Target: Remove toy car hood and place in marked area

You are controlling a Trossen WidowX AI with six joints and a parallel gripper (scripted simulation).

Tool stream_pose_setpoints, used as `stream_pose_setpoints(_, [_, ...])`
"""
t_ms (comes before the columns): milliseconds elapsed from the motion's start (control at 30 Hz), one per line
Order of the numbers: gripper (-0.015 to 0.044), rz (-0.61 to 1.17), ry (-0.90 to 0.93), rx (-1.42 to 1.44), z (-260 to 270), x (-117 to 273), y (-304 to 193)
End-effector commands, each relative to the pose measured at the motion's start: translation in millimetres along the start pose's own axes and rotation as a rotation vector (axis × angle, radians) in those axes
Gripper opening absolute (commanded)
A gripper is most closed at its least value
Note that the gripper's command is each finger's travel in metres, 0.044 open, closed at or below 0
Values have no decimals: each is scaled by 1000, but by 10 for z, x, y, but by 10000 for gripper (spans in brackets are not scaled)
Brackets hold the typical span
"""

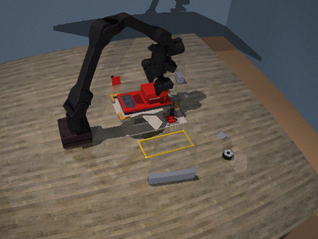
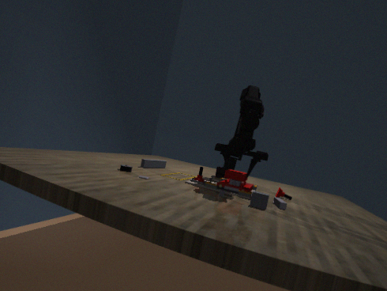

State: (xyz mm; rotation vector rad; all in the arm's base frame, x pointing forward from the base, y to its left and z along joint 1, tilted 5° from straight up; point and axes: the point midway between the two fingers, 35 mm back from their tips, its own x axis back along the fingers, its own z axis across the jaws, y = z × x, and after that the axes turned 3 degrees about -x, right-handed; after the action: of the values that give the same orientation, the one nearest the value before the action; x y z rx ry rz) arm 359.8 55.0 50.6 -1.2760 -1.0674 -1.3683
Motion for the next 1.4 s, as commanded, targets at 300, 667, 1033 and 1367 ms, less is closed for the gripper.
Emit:
stream_pose_setpoints(300, [0, -3, 1, 3, 1, 201, 9])
stream_pose_setpoints(667, [0, 1, -1, 0, -4, 436, 9])
stream_pose_setpoints(1033, [0, -3, -5, 6, -382, 452, 69])
stream_pose_setpoints(1367, [0, -10, -8, 25, -701, 465, 89])
